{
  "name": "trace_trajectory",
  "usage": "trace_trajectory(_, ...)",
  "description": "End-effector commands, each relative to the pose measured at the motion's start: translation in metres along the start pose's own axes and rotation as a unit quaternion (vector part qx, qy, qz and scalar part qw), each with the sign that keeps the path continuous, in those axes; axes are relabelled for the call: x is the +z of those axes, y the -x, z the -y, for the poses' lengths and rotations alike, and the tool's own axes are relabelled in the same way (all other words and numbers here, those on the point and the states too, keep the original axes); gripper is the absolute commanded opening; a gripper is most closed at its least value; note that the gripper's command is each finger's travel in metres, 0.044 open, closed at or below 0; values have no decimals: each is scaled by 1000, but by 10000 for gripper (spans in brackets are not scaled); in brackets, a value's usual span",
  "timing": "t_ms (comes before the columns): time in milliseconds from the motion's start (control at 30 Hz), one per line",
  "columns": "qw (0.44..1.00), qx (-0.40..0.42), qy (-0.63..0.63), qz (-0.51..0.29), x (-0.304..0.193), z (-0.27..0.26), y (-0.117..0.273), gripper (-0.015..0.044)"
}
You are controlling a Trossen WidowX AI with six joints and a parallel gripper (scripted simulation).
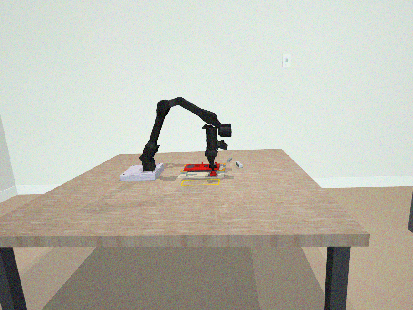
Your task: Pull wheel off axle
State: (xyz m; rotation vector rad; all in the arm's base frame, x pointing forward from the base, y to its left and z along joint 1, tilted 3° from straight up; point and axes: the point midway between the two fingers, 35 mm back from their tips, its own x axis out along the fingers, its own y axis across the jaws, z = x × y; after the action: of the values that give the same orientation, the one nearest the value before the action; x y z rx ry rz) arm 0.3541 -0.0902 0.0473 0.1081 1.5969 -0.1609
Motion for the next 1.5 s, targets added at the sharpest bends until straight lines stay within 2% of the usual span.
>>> trace_trajectory(0, 1000, -1, 0, 6, 1, 0, 7, 0)
trace_trajectory(1133, 1000, -1, 1, 7, 0, 0, 19, 0)
trace_trajectory(1467, 1000, -1, 1, 7, -1, -1, 48, 0)
